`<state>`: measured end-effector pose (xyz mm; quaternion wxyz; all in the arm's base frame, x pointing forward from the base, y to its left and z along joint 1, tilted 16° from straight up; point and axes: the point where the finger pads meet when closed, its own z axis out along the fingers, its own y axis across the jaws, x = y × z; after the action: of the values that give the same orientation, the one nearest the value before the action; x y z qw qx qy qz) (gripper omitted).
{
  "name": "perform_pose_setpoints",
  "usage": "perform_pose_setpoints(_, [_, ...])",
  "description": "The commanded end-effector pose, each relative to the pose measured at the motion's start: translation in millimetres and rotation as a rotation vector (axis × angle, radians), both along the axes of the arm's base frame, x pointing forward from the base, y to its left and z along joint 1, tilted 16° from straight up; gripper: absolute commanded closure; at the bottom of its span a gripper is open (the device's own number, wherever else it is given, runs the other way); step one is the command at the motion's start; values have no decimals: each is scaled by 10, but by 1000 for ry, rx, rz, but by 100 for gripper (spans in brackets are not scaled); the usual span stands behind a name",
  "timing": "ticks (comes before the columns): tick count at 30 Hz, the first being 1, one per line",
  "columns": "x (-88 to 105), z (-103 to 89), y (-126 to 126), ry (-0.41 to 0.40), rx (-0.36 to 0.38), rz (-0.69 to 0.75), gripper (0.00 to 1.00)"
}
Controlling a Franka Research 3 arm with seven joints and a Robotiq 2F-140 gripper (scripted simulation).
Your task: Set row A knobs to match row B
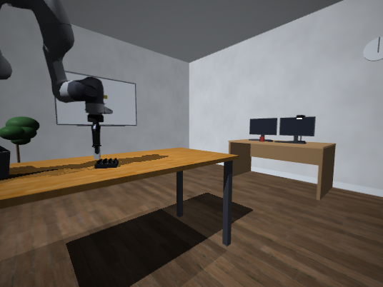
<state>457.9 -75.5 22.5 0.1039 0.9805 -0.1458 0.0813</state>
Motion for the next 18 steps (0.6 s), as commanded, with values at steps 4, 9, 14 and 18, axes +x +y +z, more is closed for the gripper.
perform_pose_setpoints(4, [21,-38,0,-15,1,-30,88])
perform_pose_setpoints(9, [25,-67,-7,-15,1,-30,88])
perform_pose_setpoints(14, [27,-80,-10,-15,1,-30,88])
perform_pose_setpoints(18, [27,-82,-11,-15,1,-30,88])
